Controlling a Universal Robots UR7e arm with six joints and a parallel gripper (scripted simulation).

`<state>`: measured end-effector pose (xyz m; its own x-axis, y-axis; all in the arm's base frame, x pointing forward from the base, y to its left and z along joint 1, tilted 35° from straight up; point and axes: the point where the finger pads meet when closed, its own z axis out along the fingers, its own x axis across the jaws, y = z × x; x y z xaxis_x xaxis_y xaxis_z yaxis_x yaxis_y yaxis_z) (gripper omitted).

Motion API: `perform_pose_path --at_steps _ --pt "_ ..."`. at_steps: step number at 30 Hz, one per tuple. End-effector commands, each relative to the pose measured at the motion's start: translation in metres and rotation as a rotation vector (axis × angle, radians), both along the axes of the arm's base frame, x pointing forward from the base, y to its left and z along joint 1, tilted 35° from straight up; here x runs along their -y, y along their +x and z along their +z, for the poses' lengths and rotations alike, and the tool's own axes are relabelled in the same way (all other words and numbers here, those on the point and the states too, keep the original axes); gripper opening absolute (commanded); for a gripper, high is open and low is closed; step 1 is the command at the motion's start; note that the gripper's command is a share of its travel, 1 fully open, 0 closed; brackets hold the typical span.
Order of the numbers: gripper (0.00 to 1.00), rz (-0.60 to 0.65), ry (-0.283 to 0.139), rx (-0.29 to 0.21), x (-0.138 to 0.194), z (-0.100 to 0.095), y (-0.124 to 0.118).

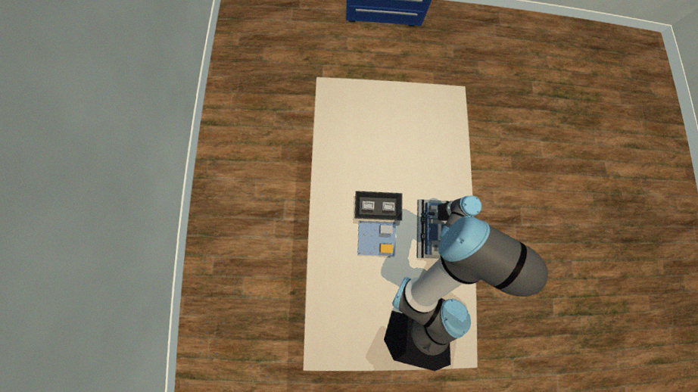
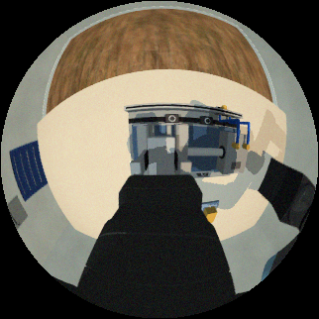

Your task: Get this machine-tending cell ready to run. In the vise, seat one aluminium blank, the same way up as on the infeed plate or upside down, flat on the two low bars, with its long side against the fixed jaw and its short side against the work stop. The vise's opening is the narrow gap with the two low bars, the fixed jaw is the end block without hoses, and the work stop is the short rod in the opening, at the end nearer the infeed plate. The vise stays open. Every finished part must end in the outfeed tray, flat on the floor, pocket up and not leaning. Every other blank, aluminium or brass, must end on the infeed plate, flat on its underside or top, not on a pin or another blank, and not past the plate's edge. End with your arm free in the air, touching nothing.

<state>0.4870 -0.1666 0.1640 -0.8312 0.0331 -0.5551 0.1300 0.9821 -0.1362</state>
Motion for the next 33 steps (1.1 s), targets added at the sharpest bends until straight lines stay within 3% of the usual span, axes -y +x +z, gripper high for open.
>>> perform_pose_path --at_steps 1,24,25,33 --pt "0.0 0.0 -0.002 0.002 0.0004 0.0013 0.0014" --pt "0.0 0.0 -0.002 0.002 0.0004 0.0013 0.0014" --pt "1.0 0.0 -0.002 0.002 0.0004 0.0013 0.0014" --pt "1.0 0.0 -0.002 0.002 0.0003 0.0012 0.0013"
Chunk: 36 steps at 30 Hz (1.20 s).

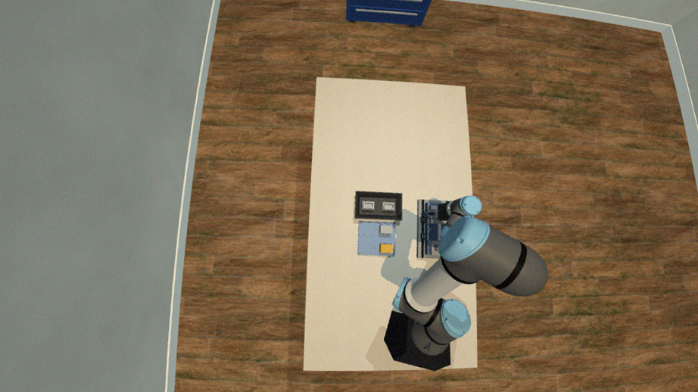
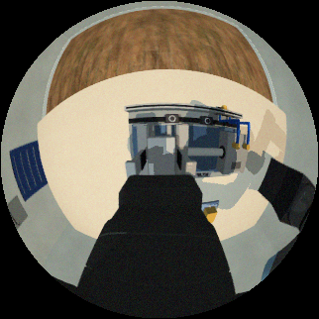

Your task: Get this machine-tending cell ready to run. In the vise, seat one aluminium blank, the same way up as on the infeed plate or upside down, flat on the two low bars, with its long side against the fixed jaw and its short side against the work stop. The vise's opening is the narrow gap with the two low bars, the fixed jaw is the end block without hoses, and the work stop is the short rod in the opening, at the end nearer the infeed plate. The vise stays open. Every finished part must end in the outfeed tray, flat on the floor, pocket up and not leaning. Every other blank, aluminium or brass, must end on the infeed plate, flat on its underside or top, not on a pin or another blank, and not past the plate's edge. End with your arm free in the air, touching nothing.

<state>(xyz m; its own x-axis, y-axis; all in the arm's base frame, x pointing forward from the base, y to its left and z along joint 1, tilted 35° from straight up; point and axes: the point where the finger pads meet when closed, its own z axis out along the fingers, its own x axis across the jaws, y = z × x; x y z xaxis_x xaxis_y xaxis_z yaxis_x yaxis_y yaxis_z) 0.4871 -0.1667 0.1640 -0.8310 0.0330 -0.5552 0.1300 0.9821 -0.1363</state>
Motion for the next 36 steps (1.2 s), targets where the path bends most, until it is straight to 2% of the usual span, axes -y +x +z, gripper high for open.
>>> perform_pose_path --at_steps 1,36 --pt "1.0 0.0 -0.001 0.002 0.0002 0.0012 0.0012" --pt "1.0 -0.001 -0.002 0.003 -0.0001 0.0056 -0.0015"
